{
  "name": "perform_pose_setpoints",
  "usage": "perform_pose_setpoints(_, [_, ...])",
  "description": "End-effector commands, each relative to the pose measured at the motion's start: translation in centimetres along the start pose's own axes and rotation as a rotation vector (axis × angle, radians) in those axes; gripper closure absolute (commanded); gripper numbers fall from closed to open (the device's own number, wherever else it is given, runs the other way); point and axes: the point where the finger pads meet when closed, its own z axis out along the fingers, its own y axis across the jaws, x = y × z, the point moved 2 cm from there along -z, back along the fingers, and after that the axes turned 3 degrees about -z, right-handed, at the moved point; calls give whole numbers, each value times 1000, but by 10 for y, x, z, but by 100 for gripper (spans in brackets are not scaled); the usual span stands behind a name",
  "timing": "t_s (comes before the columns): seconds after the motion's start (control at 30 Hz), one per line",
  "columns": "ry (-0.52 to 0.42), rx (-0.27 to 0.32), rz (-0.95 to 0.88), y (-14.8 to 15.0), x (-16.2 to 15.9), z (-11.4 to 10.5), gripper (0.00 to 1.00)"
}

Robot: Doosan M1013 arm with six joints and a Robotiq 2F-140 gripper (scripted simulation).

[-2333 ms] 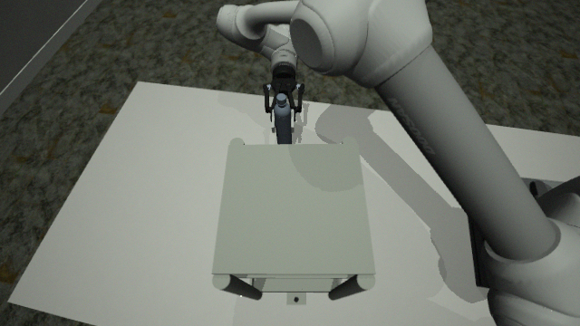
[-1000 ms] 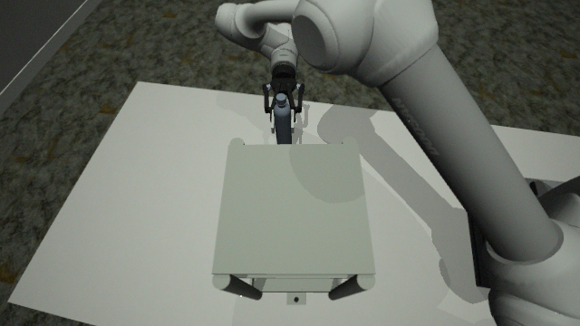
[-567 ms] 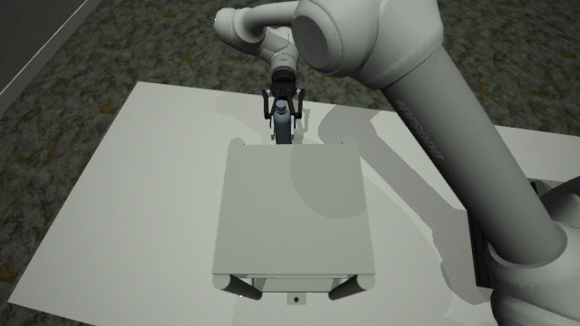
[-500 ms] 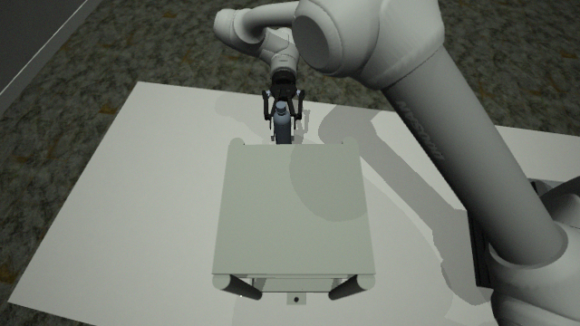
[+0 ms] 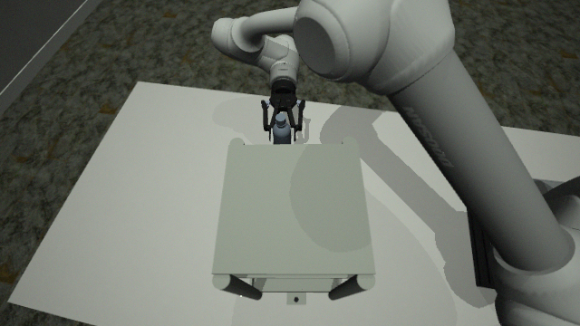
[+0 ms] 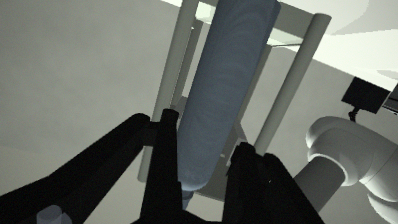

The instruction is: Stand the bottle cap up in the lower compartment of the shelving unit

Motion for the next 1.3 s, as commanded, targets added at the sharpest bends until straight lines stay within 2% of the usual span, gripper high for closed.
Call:
perform_pose_setpoints(0.0, [0,0,0,0,0,10,100])
perform_pose_setpoints(0.4, [0,0,0,0,0,42,100])
perform_pose_setpoints(0.83, [0,0,0,0,0,58,100])
perform_pose_setpoints(1.27, [0,0,0,0,0,61,100])
